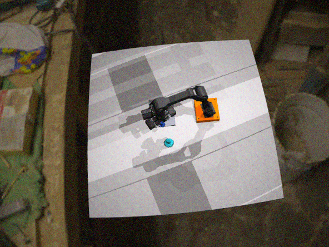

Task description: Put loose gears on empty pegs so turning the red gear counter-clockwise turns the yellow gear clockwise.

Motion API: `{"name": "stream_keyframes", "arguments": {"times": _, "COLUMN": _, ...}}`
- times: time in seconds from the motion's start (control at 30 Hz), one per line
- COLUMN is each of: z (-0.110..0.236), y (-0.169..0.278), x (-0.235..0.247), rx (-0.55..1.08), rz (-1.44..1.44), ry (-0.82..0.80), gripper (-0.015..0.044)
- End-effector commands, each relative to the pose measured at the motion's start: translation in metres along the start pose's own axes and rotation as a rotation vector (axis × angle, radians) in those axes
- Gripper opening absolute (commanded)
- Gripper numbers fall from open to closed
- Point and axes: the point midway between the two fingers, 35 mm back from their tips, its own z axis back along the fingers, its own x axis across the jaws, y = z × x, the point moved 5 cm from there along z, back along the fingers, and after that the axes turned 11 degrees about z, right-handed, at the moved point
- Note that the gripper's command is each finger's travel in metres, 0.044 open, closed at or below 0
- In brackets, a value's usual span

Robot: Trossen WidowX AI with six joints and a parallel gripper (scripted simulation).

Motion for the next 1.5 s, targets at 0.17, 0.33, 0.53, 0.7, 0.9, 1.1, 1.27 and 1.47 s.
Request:
{"name": "stream_keyframes", "arguments": {"times": 0.17, "z": -0.010, "y": -0.022, "x": -0.008, "rx": 0.000, "rz": -0.006, "ry": 0.006, "gripper": 0.0000}}
{"name": "stream_keyframes", "arguments": {"times": 0.33, "z": -0.015, "y": -0.034, "x": -0.013, "rx": -0.002, "rz": -0.006, "ry": 0.007, "gripper": 0.0000}}
{"name": "stream_keyframes", "arguments": {"times": 0.53, "z": -0.021, "y": -0.048, "x": -0.020, "rx": -0.003, "rz": -0.005, "ry": 0.007, "gripper": 0.0000}}
{"name": "stream_keyframes", "arguments": {"times": 0.7, "z": -0.026, "y": -0.060, "x": -0.026, "rx": -0.004, "rz": -0.005, "ry": 0.007, "gripper": 0.0000}}
{"name": "stream_keyframes", "arguments": {"times": 0.9, "z": -0.032, "y": -0.073, "x": -0.035, "rx": -0.005, "rz": -0.007, "ry": 0.010, "gripper": 0.0000}}
{"name": "stream_keyframes", "arguments": {"times": 1.1, "z": -0.038, "y": -0.086, "x": -0.045, "rx": -0.006, "rz": -0.009, "ry": 0.012, "gripper": 0.0000}}
{"name": "stream_keyframes", "arguments": {"times": 1.27, "z": -0.042, "y": -0.096, "x": -0.053, "rx": -0.007, "rz": -0.007, "ry": 0.012, "gripper": 0.0000}}
{"name": "stream_keyframes", "arguments": {"times": 1.47, "z": -0.049, "y": -0.109, "x": -0.064, "rx": -0.012, "rz": -0.010, "ry": 0.020, "gripper": 0.0000}}
